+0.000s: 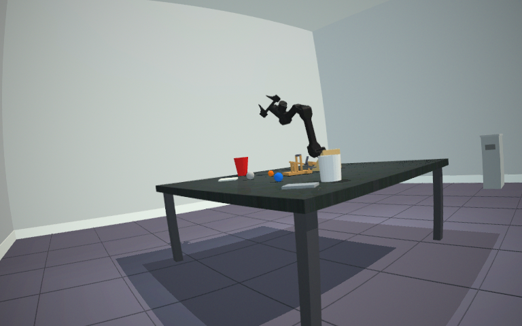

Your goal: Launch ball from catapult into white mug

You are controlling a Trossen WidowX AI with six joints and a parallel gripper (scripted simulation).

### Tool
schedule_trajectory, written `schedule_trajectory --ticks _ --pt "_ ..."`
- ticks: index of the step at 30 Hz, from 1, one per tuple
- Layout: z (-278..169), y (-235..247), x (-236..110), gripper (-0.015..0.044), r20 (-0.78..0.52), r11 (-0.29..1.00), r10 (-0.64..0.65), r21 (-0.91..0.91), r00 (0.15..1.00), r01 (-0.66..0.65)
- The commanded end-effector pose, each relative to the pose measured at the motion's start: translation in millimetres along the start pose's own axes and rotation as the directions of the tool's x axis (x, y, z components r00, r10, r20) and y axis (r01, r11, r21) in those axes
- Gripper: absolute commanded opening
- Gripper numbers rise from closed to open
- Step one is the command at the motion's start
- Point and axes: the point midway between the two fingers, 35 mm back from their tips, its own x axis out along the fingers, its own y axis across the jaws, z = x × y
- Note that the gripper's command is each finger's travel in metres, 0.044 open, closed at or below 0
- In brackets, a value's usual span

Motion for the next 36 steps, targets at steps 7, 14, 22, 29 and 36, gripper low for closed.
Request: schedule_trajectory --ticks 7,14,22,29,36 --pt "19 -17 0 0.0440 0.067 0.998 -0.035 0.051 0.997 0.032" --pt "39 -43 -2 0.0440 0.142 0.990 -0.096 0.118 0.985 0.079" --pt "56 -77 -6 0.0440 0.209 0.970 -0.183 0.198 0.961 0.142" --pt "65 -111 -11 0.0440 0.250 0.942 -0.273 0.268 0.929 0.204" --pt "67 -147 -18 0.0440 0.271 0.901 -0.371 0.338 0.888 0.273"
